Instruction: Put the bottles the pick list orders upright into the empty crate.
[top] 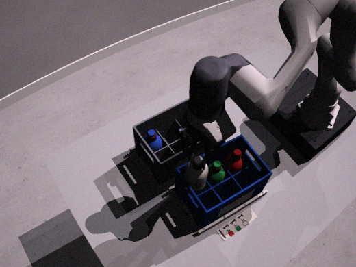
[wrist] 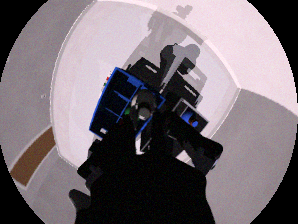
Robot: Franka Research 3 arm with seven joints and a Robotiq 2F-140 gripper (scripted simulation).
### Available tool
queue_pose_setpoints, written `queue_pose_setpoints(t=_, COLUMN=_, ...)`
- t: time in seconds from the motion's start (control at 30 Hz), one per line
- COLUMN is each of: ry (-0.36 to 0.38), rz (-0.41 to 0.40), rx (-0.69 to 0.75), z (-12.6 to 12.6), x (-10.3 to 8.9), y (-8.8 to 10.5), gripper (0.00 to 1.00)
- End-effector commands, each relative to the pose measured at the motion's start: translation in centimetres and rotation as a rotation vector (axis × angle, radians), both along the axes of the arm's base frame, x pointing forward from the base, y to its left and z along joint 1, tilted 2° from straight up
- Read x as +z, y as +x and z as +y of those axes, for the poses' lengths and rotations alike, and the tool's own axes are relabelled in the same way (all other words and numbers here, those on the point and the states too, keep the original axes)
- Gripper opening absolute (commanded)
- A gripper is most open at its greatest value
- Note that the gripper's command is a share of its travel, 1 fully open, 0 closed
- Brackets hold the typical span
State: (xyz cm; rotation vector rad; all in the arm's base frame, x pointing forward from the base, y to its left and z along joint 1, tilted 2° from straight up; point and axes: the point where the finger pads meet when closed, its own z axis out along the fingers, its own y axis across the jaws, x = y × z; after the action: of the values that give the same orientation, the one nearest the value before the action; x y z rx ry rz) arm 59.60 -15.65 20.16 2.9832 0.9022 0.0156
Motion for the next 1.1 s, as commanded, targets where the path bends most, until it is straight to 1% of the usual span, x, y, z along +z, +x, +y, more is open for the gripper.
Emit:
queue_pose_setpoints(t=0.0, ry=-0.007, rz=-0.015, rx=-0.007, z=-0.4, x=0.1, y=0.4, gripper=0.00)
queue_pose_setpoints(t=1.07, ry=-0.007, rz=-0.015, rx=-0.007, z=-0.6, x=-2.7, y=0.5, gripper=0.00)
